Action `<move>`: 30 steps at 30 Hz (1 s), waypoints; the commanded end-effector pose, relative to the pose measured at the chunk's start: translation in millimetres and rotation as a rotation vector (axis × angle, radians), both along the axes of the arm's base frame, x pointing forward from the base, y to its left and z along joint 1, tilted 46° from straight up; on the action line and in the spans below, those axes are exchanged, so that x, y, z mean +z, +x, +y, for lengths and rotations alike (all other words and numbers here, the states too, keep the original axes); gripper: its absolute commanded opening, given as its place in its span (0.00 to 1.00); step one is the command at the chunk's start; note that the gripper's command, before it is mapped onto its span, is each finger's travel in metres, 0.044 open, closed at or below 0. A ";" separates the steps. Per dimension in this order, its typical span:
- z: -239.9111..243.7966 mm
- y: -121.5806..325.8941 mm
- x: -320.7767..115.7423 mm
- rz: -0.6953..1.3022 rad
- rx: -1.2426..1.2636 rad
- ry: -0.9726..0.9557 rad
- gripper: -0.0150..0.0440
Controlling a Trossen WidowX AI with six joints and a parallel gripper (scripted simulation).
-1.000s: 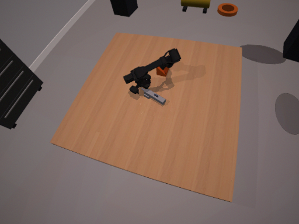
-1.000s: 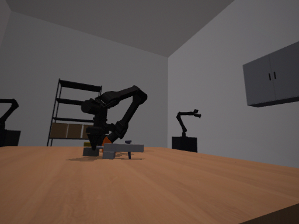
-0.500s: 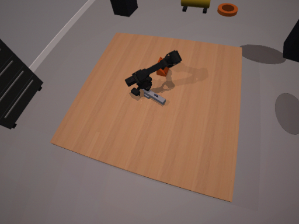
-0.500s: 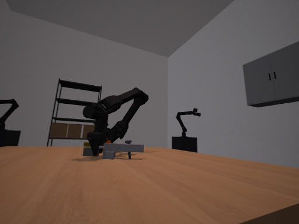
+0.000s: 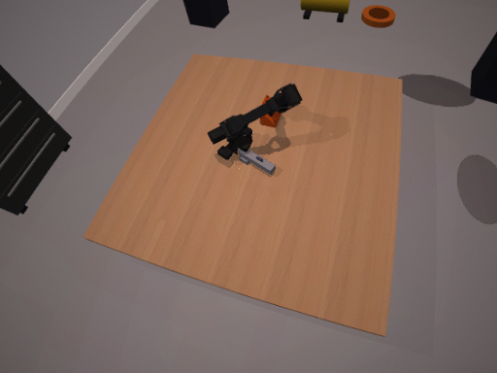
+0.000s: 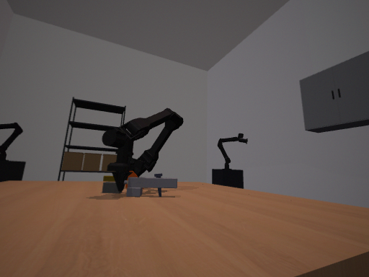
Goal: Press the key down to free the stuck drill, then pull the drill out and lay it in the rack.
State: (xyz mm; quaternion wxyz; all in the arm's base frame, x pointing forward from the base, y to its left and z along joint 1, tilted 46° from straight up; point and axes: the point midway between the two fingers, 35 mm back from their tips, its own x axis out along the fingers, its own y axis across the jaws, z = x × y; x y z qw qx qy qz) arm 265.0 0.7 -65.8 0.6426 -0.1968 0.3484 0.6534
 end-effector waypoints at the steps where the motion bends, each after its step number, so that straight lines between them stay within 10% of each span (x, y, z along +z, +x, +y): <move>1: -0.4 0.2 0.2 0.000 0.000 0.000 0.31; 30: -22.1 -4.3 -19.8 0.003 -0.006 0.003 0.25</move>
